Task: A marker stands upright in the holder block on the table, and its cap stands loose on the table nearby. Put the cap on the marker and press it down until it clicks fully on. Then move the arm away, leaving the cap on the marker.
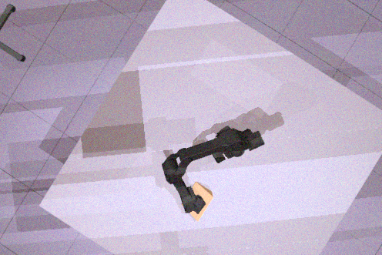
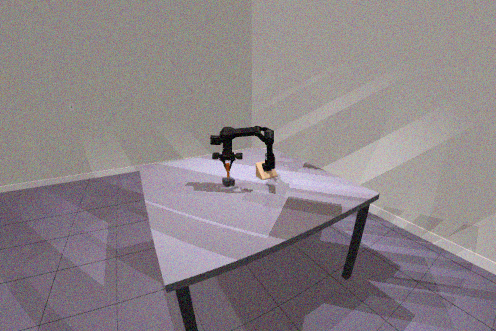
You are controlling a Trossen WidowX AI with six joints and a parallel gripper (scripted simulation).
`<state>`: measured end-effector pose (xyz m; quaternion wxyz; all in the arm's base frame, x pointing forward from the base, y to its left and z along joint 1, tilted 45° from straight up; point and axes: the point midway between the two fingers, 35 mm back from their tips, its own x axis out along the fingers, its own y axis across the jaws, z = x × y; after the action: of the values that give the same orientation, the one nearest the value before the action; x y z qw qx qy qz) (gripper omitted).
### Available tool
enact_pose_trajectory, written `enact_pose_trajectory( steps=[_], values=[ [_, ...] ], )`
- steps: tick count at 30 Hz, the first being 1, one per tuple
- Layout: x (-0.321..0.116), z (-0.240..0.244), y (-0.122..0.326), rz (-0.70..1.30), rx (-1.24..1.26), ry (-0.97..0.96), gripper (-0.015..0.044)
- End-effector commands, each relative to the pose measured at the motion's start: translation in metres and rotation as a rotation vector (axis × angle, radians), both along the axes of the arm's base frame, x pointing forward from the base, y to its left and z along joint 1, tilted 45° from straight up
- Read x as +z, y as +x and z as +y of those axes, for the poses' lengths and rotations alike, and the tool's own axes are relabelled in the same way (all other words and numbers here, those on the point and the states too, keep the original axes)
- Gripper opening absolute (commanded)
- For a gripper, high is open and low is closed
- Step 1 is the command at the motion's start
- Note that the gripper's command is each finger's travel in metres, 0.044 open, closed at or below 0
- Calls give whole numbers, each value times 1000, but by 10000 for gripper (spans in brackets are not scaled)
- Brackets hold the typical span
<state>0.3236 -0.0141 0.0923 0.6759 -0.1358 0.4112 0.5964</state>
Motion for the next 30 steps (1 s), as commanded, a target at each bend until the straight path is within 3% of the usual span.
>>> enact_pose_trajectory(
  steps=[1,30],
  values=[
    [-6,-15,-5,2,6,4,0],
    [-29,-8,-10,2,7,9,0]
  ],
)
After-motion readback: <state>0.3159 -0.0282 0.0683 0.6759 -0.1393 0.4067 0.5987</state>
